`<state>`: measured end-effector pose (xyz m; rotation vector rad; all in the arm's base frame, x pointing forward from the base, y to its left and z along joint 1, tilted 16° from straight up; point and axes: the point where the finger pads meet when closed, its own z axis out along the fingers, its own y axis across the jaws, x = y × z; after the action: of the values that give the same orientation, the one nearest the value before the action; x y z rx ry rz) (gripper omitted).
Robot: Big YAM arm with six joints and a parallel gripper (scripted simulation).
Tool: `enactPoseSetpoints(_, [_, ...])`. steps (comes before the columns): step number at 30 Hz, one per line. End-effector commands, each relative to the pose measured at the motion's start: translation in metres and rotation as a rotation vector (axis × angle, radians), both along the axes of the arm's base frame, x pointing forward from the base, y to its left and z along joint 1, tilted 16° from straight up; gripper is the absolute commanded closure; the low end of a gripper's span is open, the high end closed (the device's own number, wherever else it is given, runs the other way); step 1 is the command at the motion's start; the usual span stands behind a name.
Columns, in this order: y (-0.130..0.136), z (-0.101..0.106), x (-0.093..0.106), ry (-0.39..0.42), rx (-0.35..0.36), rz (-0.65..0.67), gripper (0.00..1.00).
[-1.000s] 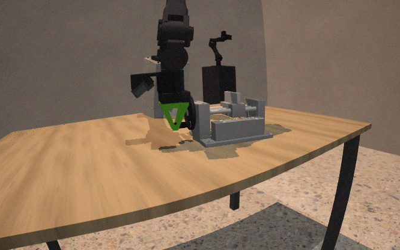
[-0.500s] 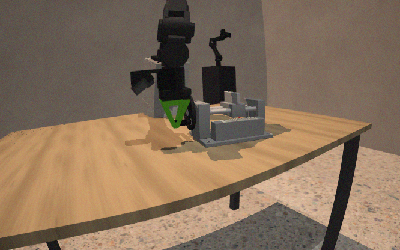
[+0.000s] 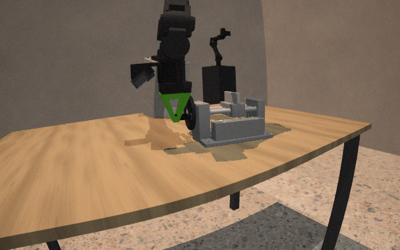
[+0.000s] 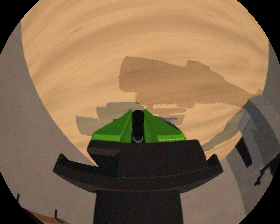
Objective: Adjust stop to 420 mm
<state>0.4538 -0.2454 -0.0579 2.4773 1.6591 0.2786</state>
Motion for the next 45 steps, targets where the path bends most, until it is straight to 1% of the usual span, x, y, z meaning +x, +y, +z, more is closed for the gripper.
enactPoseSetpoints(1, [-0.013, 0.052, 0.03, -0.094, -0.045, -0.003, 0.94])
enactPoseSetpoints(4, [-0.015, 0.053, 0.032, -0.104, -0.051, -0.004, 0.94])
enactPoseSetpoints(6, [-0.016, 0.055, 0.027, -0.098, -0.049, -0.004, 0.94])
enactPoseSetpoints(7, [-0.013, 0.052, 0.019, -0.084, -0.042, -0.005, 0.94])
enactPoseSetpoints(8, [-0.008, 0.045, 0.005, -0.061, -0.029, -0.004, 0.94])
enactPoseSetpoints(10, [-0.009, 0.05, -0.001, -0.061, -0.031, -0.003, 0.94])
enactPoseSetpoints(12, [-0.009, 0.05, -0.001, -0.061, -0.031, -0.003, 0.94])
enactPoseSetpoints(13, [-0.007, 0.056, 0.002, -0.07, -0.036, -0.001, 0.94])
enactPoseSetpoints(15, [-0.004, 0.056, -0.007, -0.06, -0.031, 0.0, 0.94])
enactPoseSetpoints(18, [-0.008, 0.068, 0.002, -0.083, -0.043, 0.001, 0.94])
enactPoseSetpoints(19, [-0.008, 0.069, 0.004, -0.085, -0.044, 0.001, 0.94])
enactPoseSetpoints(20, [-0.008, 0.068, 0.004, -0.086, -0.045, 0.001, 0.94])
enactPoseSetpoints(22, [-0.003, 0.059, -0.008, -0.071, -0.036, 0.0, 0.94])
enactPoseSetpoints(24, [-0.004, 0.06, -0.011, -0.081, -0.043, -0.001, 0.94])
enactPoseSetpoints(27, [-0.001, 0.058, -0.023, -0.08, -0.044, -0.002, 0.94])
enactPoseSetpoints(29, [-0.001, 0.058, -0.023, -0.08, -0.044, -0.002, 0.94])
enactPoseSetpoints(30, [0.004, 0.057, -0.027, -0.071, -0.038, 0.002, 0.94])
enactPoseSetpoints(32, [0.004, 0.057, -0.032, -0.079, -0.043, 0.0, 0.94])
enactPoseSetpoints(34, [0.007, 0.056, -0.038, -0.065, -0.035, -0.001, 0.94])
enactPoseSetpoints(39, [0.009, 0.055, -0.035, -0.077, -0.041, 0.003, 0.94])
enactPoseSetpoints(45, [0.01, 0.045, -0.047, -0.078, -0.043, -0.002, 0.94])
